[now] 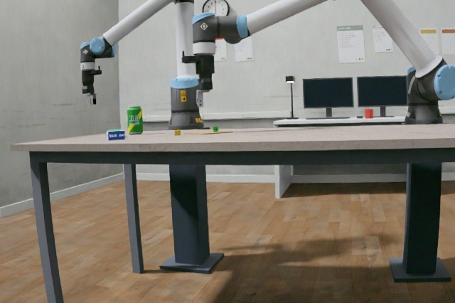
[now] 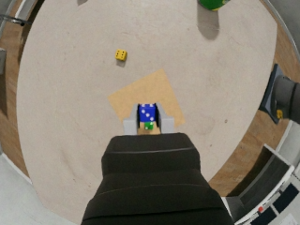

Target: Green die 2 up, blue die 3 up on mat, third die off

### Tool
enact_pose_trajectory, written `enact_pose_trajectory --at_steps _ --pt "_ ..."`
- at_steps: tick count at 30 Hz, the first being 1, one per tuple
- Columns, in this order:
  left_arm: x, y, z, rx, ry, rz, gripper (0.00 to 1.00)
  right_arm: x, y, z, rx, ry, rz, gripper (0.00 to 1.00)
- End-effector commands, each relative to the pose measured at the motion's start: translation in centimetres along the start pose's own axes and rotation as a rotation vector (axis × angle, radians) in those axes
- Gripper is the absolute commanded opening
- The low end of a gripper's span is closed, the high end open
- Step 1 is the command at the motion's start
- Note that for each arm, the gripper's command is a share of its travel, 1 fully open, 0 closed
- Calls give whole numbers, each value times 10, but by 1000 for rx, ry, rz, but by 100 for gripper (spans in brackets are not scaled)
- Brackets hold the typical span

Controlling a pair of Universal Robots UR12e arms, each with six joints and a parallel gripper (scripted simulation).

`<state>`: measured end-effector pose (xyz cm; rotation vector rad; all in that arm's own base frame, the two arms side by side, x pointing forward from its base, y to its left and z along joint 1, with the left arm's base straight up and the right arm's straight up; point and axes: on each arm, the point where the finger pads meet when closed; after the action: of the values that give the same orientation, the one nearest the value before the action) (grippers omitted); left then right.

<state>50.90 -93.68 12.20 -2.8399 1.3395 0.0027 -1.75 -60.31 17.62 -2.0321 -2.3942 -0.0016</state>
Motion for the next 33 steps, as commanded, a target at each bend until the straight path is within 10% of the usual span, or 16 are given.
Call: enact_pose_trajectory --at_steps 1,18,33 --pt "1 3 -2 -1 2 2 40 -1 0 -1 0 -2 0 100" --pt "1 3 1 -1 2 2 40 -1 0 -1 0 -2 0 100" --pt "2 3 50 -1 2 2 40 -1 0 -1 0 -2 0 100"
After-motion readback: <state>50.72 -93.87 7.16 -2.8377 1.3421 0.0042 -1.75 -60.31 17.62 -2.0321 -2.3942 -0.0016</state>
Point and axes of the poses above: on each arm, the point where the finger pads meet when closed, its own z axis out along the fingers, its own y axis across the jaws, x = y × z, and after that the axes turned 11 degrees about -z, right-handed
